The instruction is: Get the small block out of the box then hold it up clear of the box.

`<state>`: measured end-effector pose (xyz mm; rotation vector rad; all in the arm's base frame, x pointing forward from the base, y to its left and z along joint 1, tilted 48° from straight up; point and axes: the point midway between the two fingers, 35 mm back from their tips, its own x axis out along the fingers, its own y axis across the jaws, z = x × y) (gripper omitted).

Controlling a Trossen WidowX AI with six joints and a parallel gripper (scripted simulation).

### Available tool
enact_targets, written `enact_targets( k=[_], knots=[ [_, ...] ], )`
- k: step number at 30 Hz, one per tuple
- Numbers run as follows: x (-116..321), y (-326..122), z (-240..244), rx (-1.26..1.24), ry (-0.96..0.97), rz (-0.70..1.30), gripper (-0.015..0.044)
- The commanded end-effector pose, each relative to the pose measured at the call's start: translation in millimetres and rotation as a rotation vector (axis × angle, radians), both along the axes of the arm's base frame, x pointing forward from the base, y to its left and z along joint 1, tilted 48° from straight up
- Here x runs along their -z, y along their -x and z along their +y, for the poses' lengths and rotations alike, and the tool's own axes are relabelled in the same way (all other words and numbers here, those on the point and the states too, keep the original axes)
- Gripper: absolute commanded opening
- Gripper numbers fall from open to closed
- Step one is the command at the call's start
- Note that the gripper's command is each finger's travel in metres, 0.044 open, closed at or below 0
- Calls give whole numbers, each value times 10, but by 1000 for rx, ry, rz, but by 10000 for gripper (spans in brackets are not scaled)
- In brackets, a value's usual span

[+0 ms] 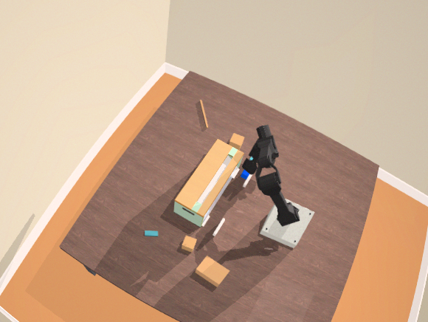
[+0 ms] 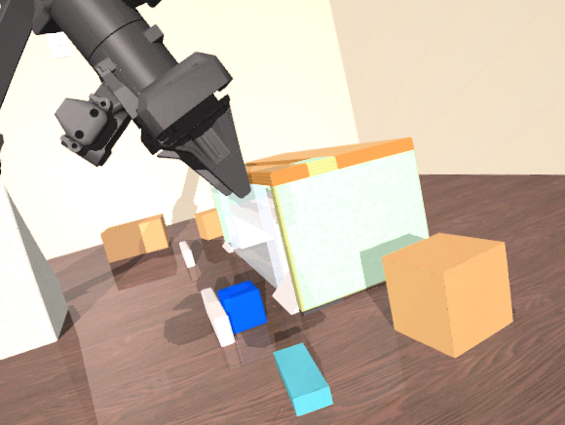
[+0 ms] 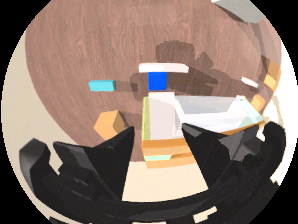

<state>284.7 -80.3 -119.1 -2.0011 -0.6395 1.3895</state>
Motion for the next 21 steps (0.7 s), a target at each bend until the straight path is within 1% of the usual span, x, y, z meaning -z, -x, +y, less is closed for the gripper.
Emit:
enact_targets(
  k=[1,21],
  knots=[
    [273,138,393,1,-26,17,285],
    [444,138,561,1,-24,18,285]
  ],
)
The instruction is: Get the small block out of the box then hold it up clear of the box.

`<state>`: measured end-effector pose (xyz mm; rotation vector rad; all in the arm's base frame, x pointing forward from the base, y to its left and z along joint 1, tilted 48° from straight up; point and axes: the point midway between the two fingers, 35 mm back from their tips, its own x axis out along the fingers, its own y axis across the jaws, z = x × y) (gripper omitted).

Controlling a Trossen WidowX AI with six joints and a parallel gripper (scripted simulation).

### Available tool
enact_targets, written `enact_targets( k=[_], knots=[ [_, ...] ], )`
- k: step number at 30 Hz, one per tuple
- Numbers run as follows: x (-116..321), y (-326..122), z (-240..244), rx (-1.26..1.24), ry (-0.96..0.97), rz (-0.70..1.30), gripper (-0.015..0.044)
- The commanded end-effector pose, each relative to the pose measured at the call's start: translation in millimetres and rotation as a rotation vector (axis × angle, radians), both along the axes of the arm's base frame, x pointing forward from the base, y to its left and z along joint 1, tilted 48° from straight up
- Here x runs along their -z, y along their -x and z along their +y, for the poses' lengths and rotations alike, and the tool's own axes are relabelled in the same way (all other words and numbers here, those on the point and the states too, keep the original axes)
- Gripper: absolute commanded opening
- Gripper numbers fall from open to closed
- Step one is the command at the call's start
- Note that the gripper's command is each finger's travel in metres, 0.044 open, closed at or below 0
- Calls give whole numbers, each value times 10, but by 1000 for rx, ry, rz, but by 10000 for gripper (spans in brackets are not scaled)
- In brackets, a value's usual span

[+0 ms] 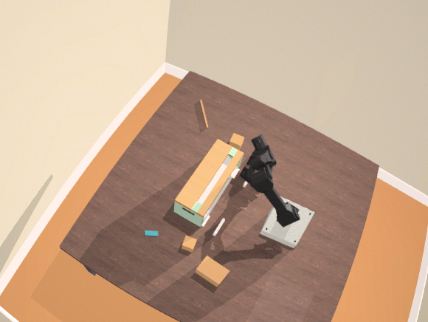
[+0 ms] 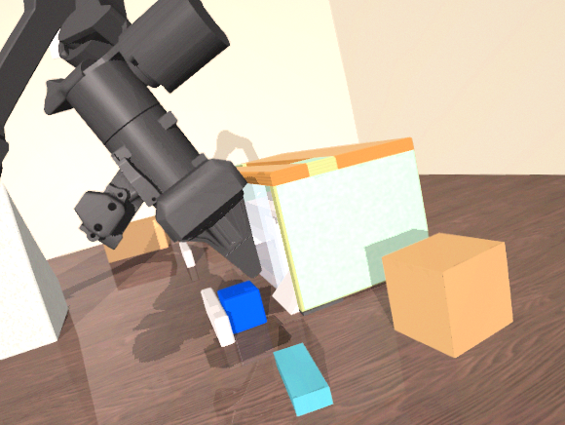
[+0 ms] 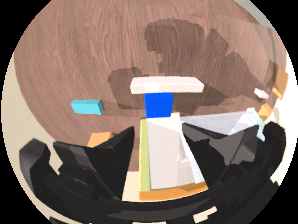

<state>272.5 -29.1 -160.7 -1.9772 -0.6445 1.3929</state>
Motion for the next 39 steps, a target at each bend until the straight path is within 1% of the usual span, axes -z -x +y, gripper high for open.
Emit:
enact_targets(
  k=[1,25,32,35,38,39],
  knots=[
    [39,17,61,2,-8,4,285],
    [263,60,333,2,-13,4,285],
    [263,60,333,2,-13,4,101],
    [263,60,333,2,-13,4,81],
    [225,46,280,2,-11,4,3],
    [198,37,243,2,-9,4,0]
  ],
)
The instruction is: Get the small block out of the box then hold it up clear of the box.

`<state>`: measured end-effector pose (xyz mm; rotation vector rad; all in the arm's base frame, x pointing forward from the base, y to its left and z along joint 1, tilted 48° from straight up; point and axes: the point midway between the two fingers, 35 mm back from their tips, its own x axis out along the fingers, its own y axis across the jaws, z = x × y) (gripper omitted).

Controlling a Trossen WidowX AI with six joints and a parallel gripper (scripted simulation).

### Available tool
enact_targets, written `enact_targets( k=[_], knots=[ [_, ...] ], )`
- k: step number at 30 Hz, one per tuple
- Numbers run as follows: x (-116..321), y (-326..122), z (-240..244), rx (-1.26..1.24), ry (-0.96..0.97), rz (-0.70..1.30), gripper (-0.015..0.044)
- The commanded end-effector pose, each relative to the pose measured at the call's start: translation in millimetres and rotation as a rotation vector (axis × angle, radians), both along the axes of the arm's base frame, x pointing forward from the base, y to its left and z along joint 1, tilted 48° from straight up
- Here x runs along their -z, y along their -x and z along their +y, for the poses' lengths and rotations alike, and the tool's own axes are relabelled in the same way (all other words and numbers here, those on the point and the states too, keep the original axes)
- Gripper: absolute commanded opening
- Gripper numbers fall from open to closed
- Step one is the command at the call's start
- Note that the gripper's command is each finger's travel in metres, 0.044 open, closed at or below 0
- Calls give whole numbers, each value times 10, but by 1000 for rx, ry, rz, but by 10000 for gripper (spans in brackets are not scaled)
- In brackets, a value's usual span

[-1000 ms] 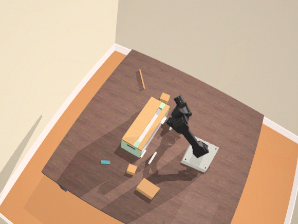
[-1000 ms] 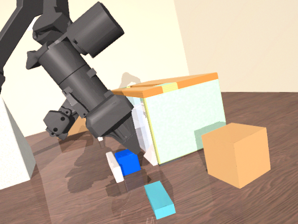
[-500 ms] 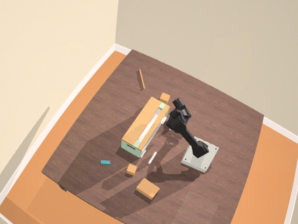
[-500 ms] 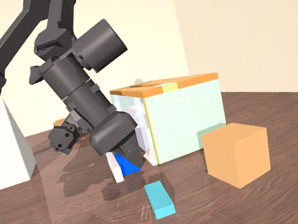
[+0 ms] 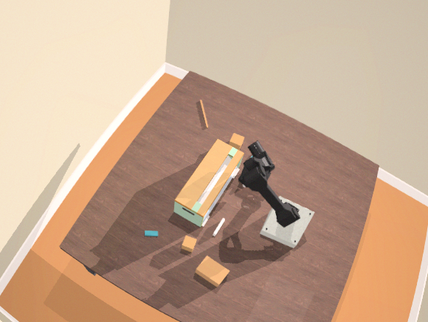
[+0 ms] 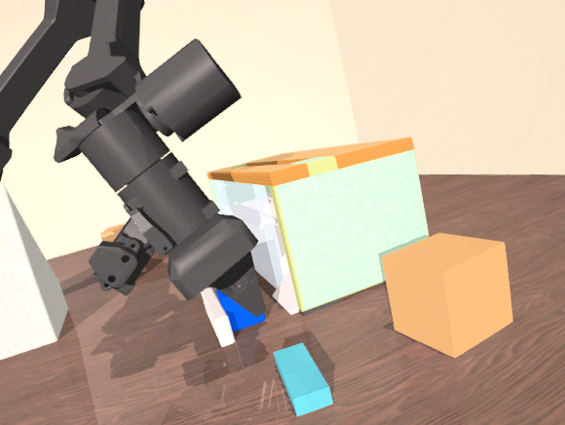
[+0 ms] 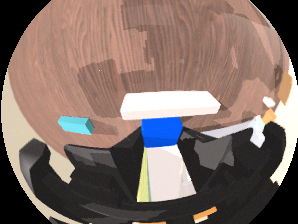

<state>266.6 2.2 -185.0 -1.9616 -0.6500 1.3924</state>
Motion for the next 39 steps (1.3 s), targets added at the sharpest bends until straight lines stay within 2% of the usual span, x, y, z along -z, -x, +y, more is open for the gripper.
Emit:
enact_targets(
  k=[1,15,39],
  knots=[
    [-75,-31,-108,3,5,-3,0],
    [-417,-61,-475,10,11,3,0],
    [-1195,263,-1068,372,69,283,0]
  ],
)
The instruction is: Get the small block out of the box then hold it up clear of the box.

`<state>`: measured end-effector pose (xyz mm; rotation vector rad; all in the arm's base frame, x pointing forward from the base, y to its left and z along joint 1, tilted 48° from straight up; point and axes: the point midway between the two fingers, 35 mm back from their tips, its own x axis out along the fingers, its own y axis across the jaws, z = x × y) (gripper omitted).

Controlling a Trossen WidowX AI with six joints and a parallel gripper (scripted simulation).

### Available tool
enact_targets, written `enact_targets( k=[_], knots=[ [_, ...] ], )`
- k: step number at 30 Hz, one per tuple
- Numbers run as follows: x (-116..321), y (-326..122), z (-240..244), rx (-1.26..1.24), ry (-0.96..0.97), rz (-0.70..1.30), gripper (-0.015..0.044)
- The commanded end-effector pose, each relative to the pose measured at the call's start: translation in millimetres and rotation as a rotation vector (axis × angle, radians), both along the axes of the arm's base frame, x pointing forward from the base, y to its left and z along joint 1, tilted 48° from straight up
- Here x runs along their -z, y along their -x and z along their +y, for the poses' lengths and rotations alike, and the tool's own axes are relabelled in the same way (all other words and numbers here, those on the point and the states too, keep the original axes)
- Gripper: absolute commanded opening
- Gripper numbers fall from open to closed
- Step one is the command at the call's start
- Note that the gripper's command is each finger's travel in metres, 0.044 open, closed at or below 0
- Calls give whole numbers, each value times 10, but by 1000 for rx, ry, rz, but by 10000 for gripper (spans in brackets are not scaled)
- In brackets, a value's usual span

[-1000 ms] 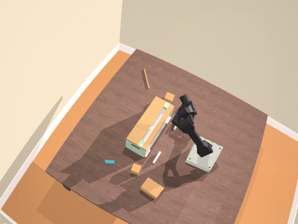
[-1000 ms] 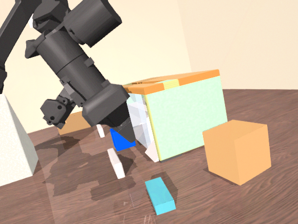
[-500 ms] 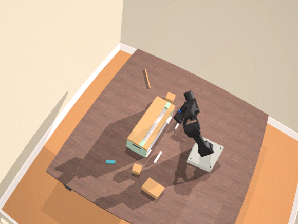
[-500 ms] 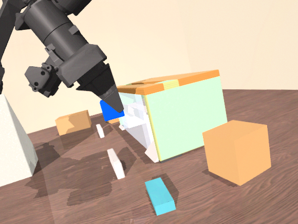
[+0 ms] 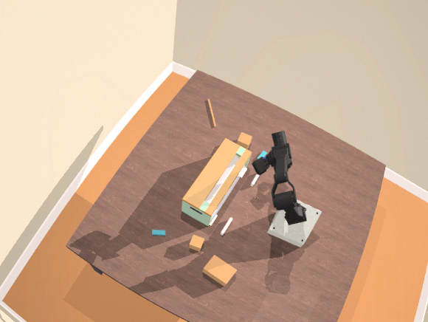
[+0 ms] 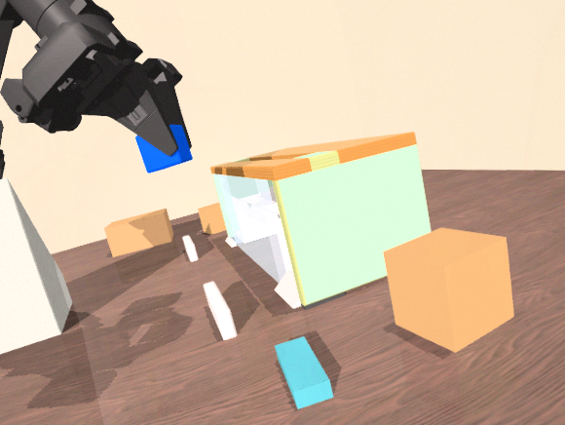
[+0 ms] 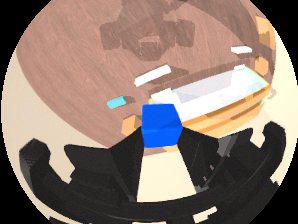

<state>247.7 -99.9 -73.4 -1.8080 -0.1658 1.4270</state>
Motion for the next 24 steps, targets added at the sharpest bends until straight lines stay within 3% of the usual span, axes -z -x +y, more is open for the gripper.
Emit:
enact_targets(
  k=[1,24],
  knots=[
    [-104,92,-62,61,5,47,0],
    [-124,107,-73,71,6,54,0]
  ],
)
